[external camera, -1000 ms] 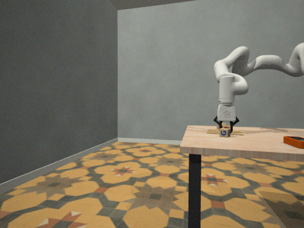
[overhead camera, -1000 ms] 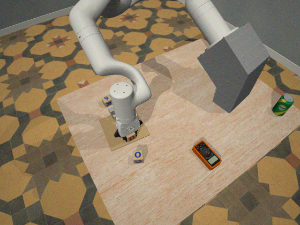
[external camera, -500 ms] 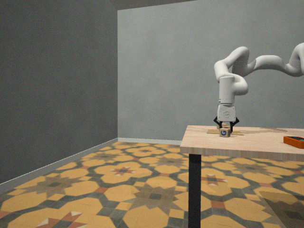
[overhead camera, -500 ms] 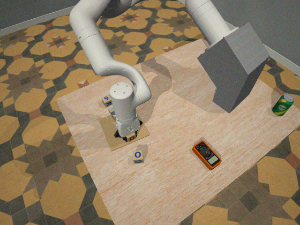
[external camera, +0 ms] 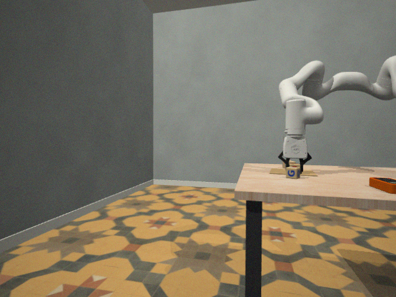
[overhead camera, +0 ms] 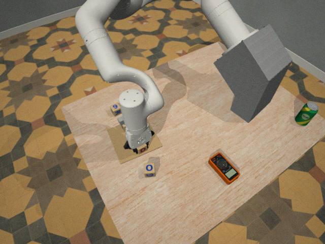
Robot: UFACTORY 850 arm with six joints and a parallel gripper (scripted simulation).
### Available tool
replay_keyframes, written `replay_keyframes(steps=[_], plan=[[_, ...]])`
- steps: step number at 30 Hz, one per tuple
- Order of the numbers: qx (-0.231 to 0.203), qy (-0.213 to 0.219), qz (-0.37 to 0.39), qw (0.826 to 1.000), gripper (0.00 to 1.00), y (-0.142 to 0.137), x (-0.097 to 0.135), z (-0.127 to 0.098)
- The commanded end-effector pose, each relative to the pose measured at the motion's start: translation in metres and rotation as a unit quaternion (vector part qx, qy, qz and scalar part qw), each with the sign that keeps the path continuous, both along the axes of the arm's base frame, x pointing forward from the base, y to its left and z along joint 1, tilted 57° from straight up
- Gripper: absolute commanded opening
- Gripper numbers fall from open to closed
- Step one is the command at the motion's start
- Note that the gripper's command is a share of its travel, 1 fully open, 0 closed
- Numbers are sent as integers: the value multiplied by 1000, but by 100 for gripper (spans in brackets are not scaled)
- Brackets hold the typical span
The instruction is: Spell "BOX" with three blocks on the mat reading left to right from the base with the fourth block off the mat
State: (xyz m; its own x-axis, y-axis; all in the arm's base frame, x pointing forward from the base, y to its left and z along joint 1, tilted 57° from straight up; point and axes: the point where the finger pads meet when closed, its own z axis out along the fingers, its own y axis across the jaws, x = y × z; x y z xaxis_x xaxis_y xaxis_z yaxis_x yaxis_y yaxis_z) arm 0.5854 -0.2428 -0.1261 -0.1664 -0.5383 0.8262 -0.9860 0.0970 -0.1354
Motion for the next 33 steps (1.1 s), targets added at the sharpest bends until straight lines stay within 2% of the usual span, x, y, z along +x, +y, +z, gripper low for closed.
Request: replay_keyframes(steps=[1, 16, 17, 19, 20, 22, 23, 28, 29, 33], plan=[[0, 0, 0, 1000, 44, 1, 1, 0], [0, 0, 0, 1000, 44, 1, 1, 0], [0, 0, 0, 1000, 48, 1, 1, 0], [0, 0, 0, 1000, 48, 1, 1, 0], [0, 0, 0, 1000, 53, 1, 1, 0], [0, 0, 0, 1000, 53, 1, 1, 0], [0, 0, 0, 1000, 57, 1, 1, 0], [0, 0, 0, 1000, 61, 1, 1, 0], [0, 0, 0, 1000, 65, 1, 1, 0], [0, 0, 0, 1000, 65, 1, 1, 0]])
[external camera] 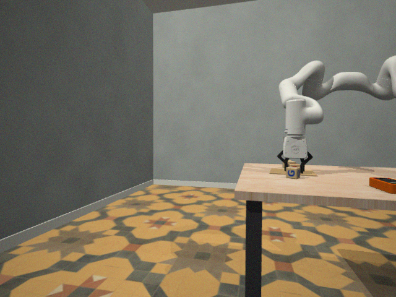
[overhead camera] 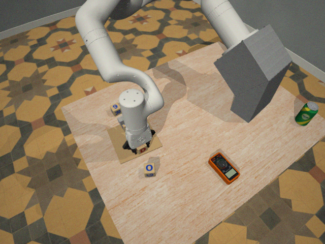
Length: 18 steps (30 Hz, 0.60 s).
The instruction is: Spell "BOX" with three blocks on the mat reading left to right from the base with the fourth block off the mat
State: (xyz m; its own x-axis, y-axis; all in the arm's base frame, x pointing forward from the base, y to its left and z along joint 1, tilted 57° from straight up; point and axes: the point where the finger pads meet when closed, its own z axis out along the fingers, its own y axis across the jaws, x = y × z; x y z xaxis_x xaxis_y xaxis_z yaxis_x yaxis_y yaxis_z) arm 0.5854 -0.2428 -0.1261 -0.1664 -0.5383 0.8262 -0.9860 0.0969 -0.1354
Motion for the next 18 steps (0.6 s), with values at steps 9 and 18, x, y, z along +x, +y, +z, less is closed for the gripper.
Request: replay_keyframes(steps=[9, 18], plan=[[0, 0, 0, 1000, 65, 1, 1, 1], [0, 0, 0, 1000, 65, 17, 1, 11]])
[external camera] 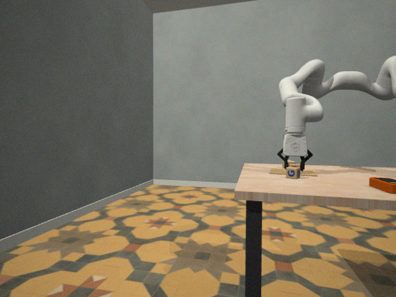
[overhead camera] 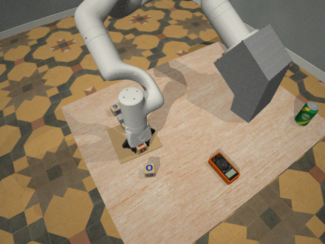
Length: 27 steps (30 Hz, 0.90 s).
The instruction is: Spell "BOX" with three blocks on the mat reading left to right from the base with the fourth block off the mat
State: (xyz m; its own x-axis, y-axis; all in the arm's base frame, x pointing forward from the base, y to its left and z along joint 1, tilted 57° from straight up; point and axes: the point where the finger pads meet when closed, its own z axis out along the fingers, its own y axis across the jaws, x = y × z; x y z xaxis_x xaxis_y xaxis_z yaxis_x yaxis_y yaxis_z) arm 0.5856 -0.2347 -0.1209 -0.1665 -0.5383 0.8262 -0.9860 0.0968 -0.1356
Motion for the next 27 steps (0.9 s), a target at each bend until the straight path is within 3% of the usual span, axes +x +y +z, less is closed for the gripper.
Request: replay_keyframes(steps=[1, 12, 22, 23, 27], plan=[[0, 0, 0, 1000, 65, 13, 1, 9], [0, 0, 0, 1000, 65, 59, 1, 39], [0, 0, 0, 1000, 65, 68, 1, 44], [0, 0, 0, 1000, 100, 68, 1, 44], [0, 0, 0, 1000, 100, 68, 1, 44]])
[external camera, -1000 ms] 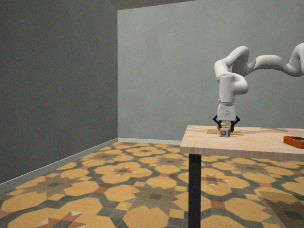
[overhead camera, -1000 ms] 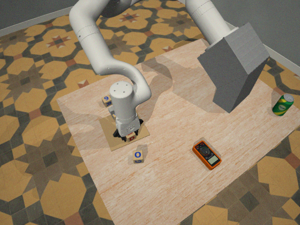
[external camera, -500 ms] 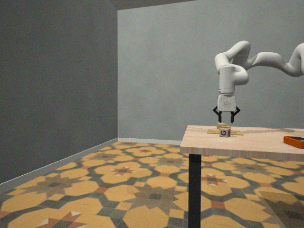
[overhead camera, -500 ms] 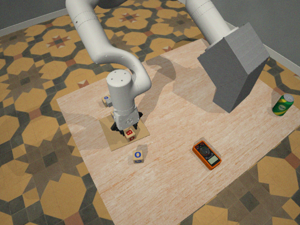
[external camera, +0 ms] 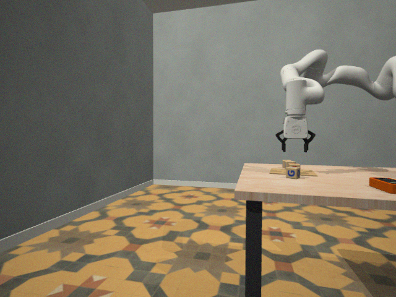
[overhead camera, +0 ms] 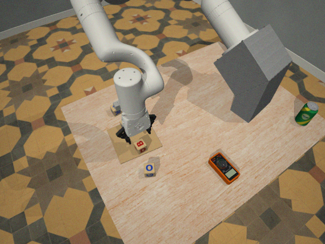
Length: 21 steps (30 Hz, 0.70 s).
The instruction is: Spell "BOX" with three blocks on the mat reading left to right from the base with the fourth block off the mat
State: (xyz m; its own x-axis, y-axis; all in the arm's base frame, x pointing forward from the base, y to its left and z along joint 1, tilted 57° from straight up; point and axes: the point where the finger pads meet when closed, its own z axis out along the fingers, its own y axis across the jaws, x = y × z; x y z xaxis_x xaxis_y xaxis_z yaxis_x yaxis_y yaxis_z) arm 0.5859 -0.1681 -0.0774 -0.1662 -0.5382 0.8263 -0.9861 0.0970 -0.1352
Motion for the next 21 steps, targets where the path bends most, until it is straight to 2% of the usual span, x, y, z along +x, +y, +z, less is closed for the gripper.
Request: replay_keyframes(steps=[1, 16, 21], plan=[[0, -1, 0, 1000, 100, 1, 1, 1], [0, 0, 1, 1000, 100, 1, 1, 1], [0, 21, 15, 1000, 100, 4, 4, -3]])
